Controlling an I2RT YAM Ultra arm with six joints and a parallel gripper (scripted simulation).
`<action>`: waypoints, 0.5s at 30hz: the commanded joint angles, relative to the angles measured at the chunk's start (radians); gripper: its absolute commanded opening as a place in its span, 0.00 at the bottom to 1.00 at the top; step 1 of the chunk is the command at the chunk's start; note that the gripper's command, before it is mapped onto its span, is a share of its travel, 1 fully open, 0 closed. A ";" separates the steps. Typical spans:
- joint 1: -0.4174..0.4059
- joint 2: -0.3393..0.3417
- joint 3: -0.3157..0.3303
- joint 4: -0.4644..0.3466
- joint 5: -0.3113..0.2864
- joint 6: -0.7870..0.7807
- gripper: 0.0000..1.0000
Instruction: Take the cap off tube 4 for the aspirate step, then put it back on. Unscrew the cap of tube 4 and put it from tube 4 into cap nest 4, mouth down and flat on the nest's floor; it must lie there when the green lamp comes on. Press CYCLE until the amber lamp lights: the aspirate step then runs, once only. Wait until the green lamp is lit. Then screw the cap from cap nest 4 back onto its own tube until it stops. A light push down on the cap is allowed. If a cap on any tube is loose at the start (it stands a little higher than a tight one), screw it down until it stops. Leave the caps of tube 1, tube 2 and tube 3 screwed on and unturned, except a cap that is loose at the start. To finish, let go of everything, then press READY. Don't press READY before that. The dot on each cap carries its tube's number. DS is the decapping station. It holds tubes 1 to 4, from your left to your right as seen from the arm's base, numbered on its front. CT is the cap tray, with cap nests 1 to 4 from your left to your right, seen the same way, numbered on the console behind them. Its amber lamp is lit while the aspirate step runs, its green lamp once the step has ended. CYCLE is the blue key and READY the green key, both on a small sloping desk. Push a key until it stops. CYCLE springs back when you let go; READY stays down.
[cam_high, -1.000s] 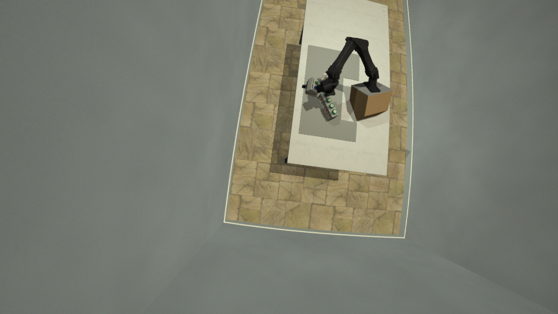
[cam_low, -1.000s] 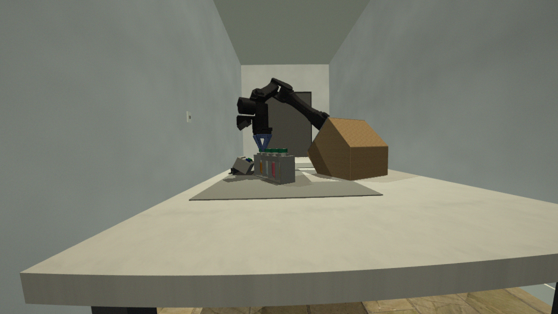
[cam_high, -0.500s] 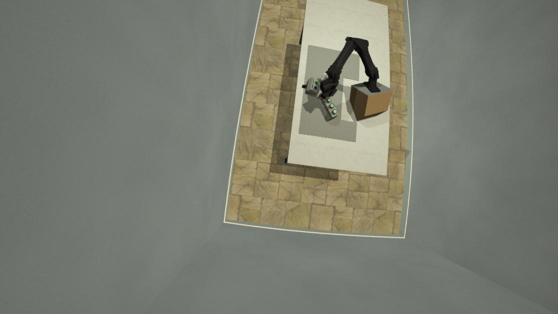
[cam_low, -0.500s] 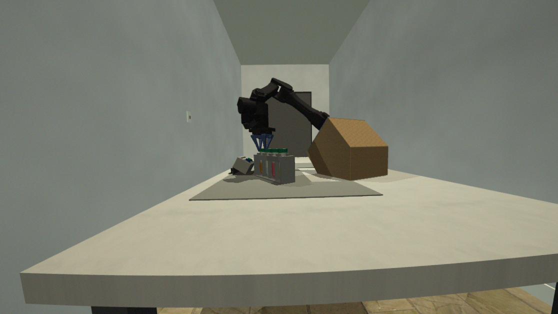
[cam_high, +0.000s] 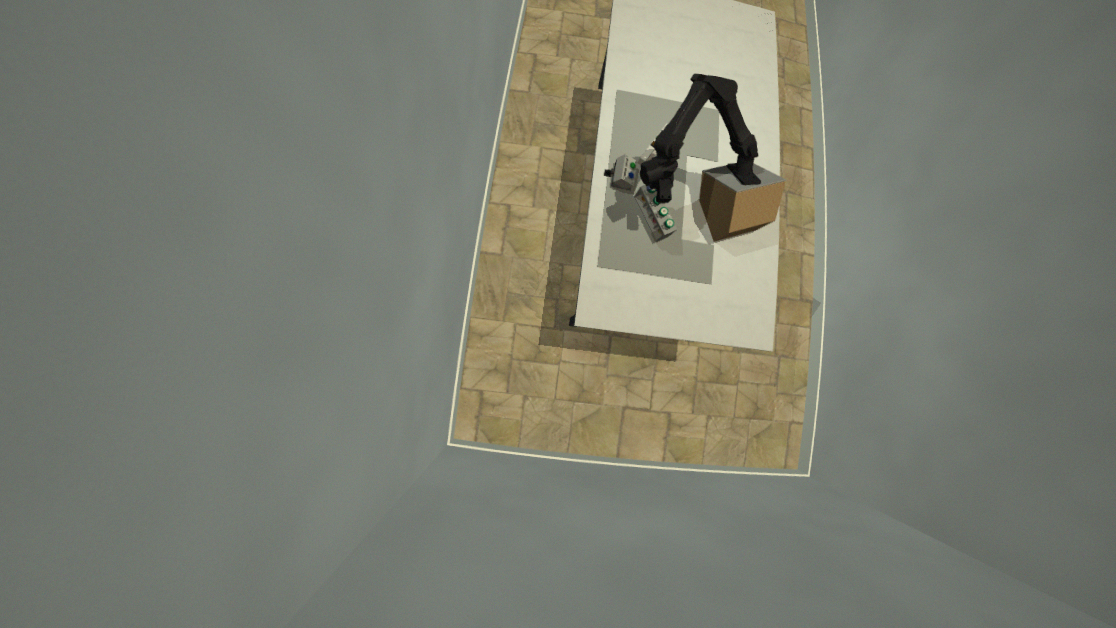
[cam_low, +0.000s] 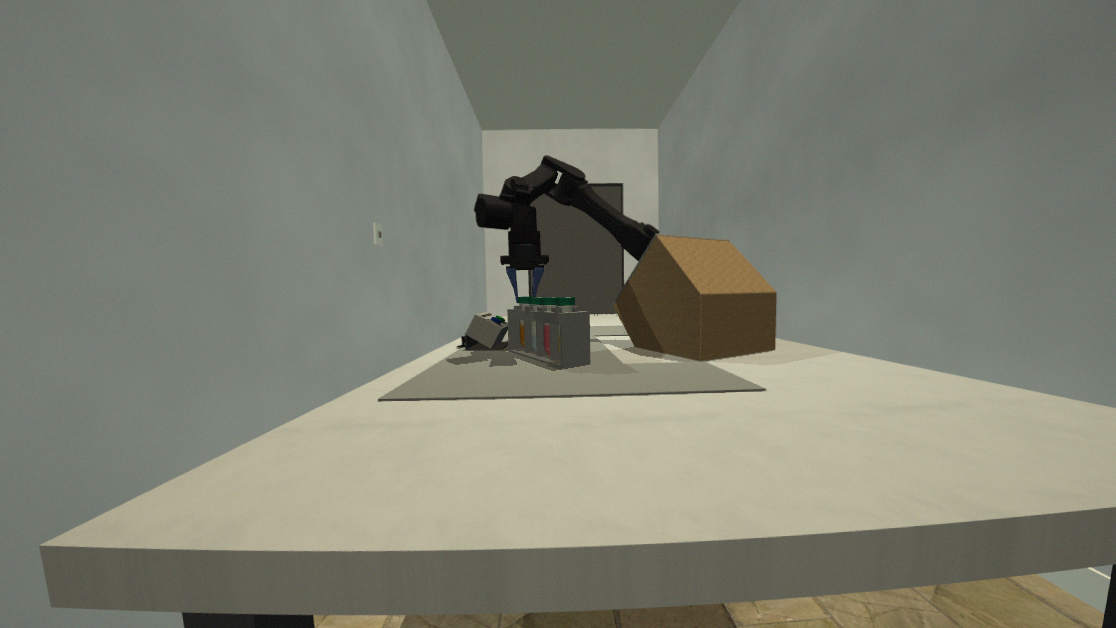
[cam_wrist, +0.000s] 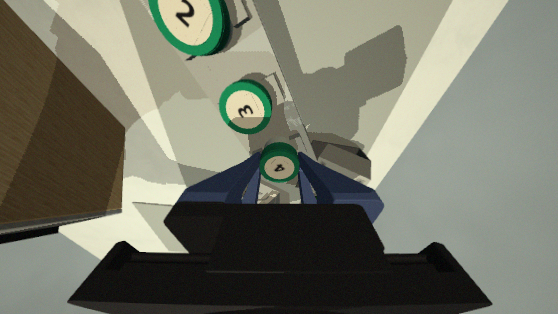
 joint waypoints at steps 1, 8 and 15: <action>0.021 -0.016 0.029 -0.025 0.011 -0.211 0.00; 0.022 -0.017 0.030 -0.026 0.011 -0.560 0.00; 0.022 -0.017 0.030 -0.026 0.011 -0.651 0.00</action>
